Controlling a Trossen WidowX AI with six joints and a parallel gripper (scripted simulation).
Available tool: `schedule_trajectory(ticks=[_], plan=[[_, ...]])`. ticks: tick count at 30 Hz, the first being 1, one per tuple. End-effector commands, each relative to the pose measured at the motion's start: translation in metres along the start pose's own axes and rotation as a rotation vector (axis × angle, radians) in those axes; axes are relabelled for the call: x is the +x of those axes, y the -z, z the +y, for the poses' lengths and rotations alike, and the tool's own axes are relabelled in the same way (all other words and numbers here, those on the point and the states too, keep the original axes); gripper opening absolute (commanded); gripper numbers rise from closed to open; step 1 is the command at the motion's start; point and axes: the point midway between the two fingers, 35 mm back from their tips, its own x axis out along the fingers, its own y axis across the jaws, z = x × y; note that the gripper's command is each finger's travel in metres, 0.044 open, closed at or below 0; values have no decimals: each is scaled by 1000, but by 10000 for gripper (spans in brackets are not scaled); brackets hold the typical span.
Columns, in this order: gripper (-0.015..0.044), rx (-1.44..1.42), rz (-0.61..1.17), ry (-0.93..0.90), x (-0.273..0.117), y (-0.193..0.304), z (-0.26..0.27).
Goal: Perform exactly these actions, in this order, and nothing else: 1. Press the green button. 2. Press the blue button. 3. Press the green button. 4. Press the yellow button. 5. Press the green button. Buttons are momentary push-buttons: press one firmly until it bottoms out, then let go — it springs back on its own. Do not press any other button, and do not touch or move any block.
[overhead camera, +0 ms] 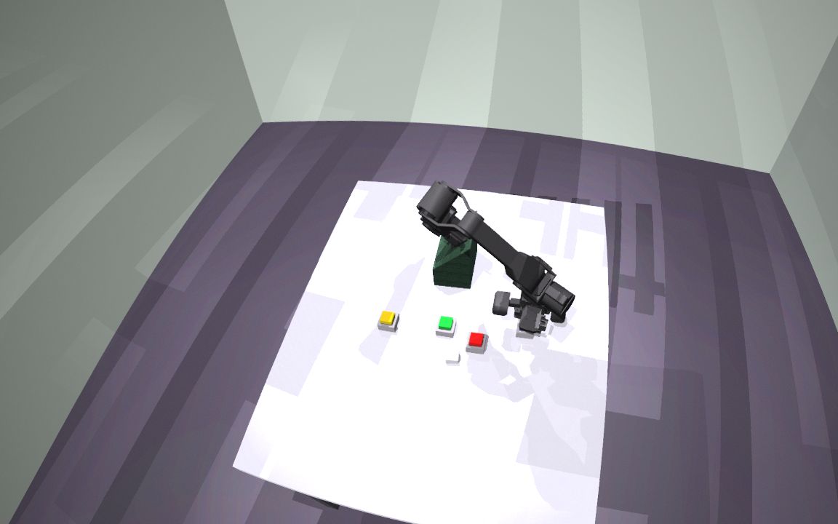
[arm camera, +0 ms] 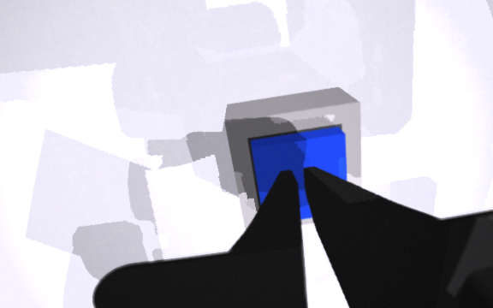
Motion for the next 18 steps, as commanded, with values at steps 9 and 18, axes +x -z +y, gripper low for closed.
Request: schedule_trajectory(ticks=[9, 18], plan=[[20, -7, 1, 6, 2, 1, -1], [20, -7, 1, 4, -27, 1, -1]])
